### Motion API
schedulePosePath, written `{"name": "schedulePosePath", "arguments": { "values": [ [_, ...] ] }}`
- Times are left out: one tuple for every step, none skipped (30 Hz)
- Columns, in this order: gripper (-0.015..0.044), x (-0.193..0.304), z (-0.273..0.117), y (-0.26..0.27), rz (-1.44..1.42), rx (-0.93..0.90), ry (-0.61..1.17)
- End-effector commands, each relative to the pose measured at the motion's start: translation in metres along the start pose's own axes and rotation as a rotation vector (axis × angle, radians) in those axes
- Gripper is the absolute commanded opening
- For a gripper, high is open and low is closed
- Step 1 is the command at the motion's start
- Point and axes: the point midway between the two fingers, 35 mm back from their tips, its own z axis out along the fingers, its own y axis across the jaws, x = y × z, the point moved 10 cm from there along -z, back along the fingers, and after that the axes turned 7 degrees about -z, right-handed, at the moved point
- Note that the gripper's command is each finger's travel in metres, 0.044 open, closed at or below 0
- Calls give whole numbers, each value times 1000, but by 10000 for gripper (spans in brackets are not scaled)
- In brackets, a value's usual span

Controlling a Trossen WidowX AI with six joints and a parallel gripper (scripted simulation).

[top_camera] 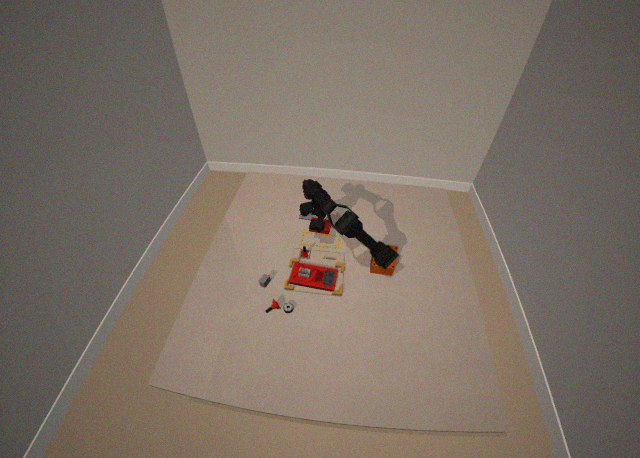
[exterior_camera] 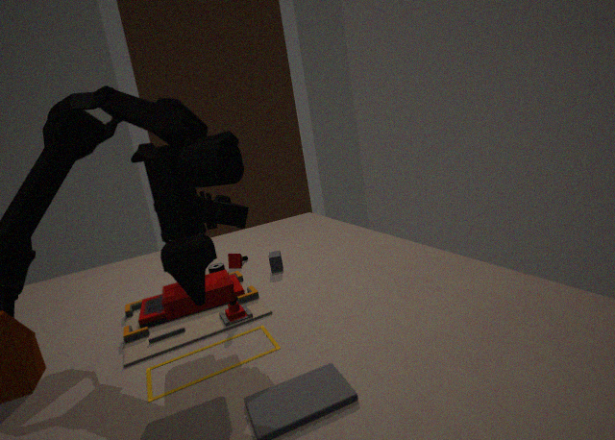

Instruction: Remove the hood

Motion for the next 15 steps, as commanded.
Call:
{"name": "schedulePosePath", "arguments": {
  "values": [
    [0,1,4,-2,-4,2,1],
    [0,1,4,-2,-4,2,1],
    [0,0,5,-2,-4,2,1],
    [0,0,6,-2,-4,2,1],
    [0,0,7,-2,-4,2,1],
    [0,0,8,-2,-4,2,1],
    [0,0,9,-2,-4,2,1],
    [0,0,10,-2,-4,2,1],
    [0,0,11,-2,-4,2,1],
    [0,0,12,-2,-4,2,1],
    [0,0,12,-2,-4,2,1],
    [0,0,13,-2,-4,2,1],
    [0,0,14,-2,-4,2,1],
    [0,0,15,-2,-4,2,1],
    [0,0,16,-2,-4,2,1]
  ]
}}
